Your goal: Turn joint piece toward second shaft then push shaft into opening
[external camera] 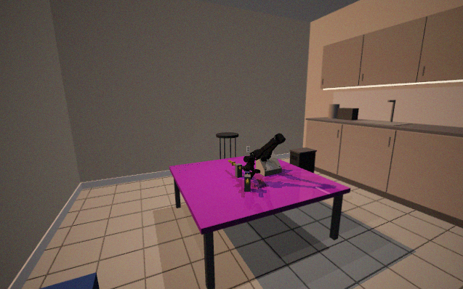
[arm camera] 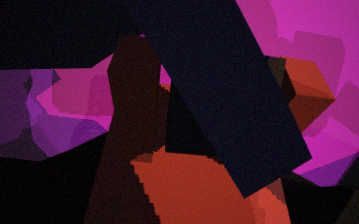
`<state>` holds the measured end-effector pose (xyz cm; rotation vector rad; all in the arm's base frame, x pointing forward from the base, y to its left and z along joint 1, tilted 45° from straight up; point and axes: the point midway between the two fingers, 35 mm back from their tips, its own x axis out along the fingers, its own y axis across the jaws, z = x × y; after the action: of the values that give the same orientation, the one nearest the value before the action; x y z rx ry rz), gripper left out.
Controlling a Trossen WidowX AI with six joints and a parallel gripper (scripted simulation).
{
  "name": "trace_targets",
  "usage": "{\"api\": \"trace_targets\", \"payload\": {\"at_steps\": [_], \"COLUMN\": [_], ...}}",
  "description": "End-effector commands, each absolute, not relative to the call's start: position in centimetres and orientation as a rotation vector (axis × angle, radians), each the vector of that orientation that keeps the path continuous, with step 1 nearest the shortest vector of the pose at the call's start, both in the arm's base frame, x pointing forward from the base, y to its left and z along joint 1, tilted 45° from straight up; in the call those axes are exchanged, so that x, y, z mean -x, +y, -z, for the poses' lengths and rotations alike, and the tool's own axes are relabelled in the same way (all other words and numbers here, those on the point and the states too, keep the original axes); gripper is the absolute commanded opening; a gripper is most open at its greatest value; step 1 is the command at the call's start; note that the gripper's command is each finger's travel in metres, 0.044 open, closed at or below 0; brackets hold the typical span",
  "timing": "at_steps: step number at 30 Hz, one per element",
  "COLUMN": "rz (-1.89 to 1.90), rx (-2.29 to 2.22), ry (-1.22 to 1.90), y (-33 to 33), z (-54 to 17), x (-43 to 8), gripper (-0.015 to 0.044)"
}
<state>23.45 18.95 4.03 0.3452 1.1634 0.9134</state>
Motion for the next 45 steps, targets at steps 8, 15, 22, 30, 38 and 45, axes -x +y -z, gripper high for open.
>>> {"api": "trace_targets", "payload": {"at_steps": [8,15,22,30,38,45], "rz": [-1.045,-1.118,-1.188,-1.261,-1.326,-1.374], "rx": [-0.215,-0.141,-0.05,0.071,0.199,0.31], "ry": [1.192,1.213,1.217,1.201,1.169,1.13], "y": [18.2,17.5,16.8,16.1,15.5,15.0], "z": [-3.9,-3.9,-3.8,-3.7,-3.6,-3.5], "x": [-23.4,-23.5,-23.6,-23.8,-24.2,-24.7], "gripper": [0.0,0.0,0.0,0.0,0.0,0.0]}}
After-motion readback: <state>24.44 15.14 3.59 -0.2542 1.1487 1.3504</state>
